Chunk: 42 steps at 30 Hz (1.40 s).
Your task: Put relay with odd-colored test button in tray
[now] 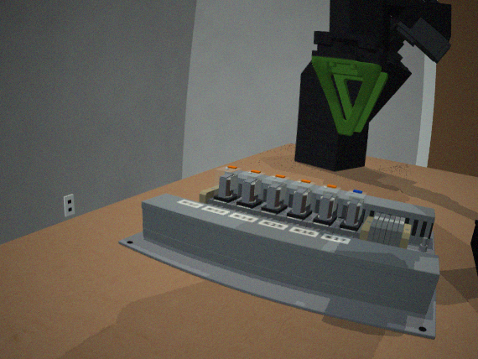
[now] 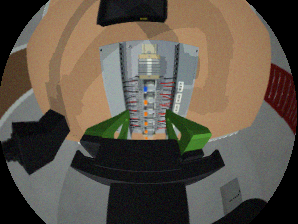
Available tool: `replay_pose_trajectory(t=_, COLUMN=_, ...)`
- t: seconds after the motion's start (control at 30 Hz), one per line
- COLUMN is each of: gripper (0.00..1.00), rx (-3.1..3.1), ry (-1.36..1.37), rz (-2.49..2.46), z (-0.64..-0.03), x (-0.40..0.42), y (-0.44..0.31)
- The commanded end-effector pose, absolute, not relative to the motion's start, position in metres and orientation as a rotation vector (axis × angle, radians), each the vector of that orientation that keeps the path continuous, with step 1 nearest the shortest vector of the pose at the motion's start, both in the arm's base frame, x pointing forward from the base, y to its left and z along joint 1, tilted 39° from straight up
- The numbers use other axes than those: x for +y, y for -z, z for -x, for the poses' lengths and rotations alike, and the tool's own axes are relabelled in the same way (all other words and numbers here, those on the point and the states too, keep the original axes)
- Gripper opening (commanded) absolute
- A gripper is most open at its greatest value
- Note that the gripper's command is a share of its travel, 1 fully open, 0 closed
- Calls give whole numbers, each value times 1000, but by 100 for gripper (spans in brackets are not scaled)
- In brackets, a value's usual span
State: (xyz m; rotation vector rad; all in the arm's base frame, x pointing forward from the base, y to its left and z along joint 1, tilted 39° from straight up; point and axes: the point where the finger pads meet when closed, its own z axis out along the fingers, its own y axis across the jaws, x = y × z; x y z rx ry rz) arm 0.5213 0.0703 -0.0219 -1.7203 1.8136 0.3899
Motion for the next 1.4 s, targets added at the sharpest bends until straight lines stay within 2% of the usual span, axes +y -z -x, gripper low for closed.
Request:
replay_pose_trajectory(t=0.0, gripper=59, rx=1803, ry=-339, rz=1691, z=-534, x=61, y=1)
replay_pose_trajectory(t=0.67, gripper=59, rx=1808, ry=-374, rz=1712, z=-528, x=94, y=20)
replay_pose_trajectory(t=1.37, gripper=59, rx=1834, ry=-372, rz=1686, z=-532, x=80, y=24)
